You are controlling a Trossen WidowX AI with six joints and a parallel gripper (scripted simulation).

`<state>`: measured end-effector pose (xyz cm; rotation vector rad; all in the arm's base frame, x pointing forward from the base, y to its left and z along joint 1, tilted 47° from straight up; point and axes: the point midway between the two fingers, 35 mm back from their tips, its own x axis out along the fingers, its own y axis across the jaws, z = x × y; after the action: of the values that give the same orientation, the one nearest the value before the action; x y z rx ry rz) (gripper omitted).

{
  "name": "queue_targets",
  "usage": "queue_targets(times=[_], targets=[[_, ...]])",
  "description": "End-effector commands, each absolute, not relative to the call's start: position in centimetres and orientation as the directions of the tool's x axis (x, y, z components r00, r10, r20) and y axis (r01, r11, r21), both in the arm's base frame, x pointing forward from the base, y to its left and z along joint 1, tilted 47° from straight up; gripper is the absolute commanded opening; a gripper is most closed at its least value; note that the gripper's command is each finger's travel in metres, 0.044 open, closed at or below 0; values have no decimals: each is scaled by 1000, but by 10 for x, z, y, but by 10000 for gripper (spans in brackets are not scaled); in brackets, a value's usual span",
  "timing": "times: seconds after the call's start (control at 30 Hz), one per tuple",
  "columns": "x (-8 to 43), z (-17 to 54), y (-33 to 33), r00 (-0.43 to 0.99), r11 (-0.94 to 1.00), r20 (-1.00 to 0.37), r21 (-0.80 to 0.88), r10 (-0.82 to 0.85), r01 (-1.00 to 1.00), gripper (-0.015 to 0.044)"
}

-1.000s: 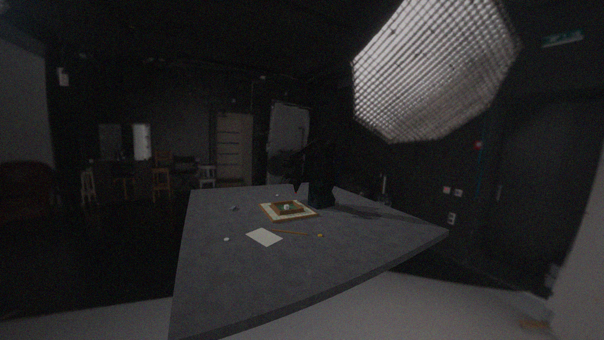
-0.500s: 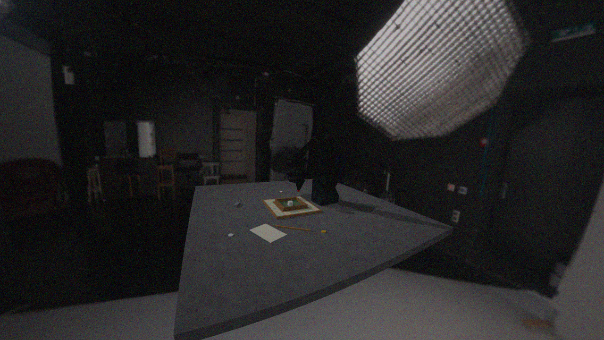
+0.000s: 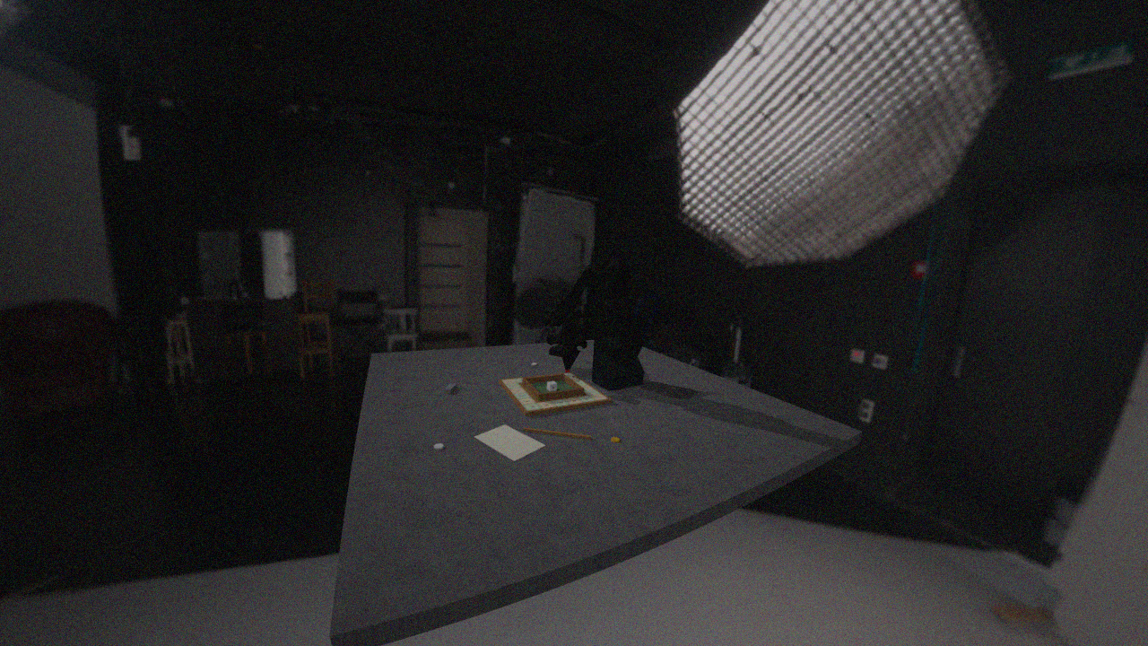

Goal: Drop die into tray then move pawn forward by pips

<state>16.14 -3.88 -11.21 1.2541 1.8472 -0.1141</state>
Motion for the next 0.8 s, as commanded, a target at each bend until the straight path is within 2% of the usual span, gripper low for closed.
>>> queue_targets(times=[0.0,0.2,0.53,0.77], targets=[[160,-116,-33,-111,483,-692,370,713,793,0],[159,-122,-27,-111,483,-692,371,714,793,0],[161,-117,-33,-108,487,-696,374,709,789,263],[166,-85,-68,-112,484,-693,369,712,794,440]])
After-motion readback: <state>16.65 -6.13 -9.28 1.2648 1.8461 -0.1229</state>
